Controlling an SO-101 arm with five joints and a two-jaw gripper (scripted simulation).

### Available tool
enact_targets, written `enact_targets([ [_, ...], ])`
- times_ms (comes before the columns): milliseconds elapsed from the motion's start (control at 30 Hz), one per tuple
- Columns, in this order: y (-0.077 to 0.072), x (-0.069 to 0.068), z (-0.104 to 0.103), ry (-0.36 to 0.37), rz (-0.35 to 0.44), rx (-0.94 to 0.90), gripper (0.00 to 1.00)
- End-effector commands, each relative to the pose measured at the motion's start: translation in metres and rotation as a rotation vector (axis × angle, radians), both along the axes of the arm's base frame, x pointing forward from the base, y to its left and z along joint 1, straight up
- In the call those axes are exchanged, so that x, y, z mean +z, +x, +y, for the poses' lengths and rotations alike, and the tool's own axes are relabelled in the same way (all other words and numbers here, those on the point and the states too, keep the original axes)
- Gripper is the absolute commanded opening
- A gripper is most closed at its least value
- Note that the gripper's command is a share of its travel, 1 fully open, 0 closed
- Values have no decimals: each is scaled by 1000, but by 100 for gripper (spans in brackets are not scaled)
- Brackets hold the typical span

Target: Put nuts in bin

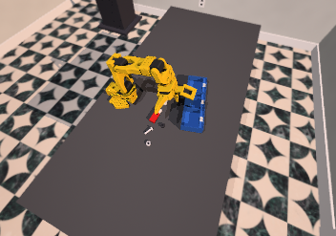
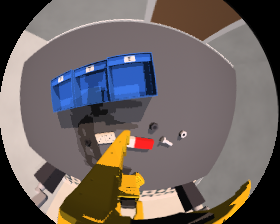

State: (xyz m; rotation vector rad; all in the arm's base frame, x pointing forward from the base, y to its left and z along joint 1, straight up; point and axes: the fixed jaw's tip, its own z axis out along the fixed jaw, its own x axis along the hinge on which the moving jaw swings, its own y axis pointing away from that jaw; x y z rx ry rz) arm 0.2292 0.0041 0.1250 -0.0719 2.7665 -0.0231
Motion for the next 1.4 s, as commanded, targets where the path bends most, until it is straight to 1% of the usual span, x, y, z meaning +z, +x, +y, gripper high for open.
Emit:
enact_targets([
  [0, 14, 11, 3, -5, -73, 23, 100],
  [767, 15, 11, 3, -5, -77, 25, 100],
  [800, 18, 13, 7, -12, -98, 56, 100],
  [1367, 18, 13, 7, -12, -98, 56, 100],
])
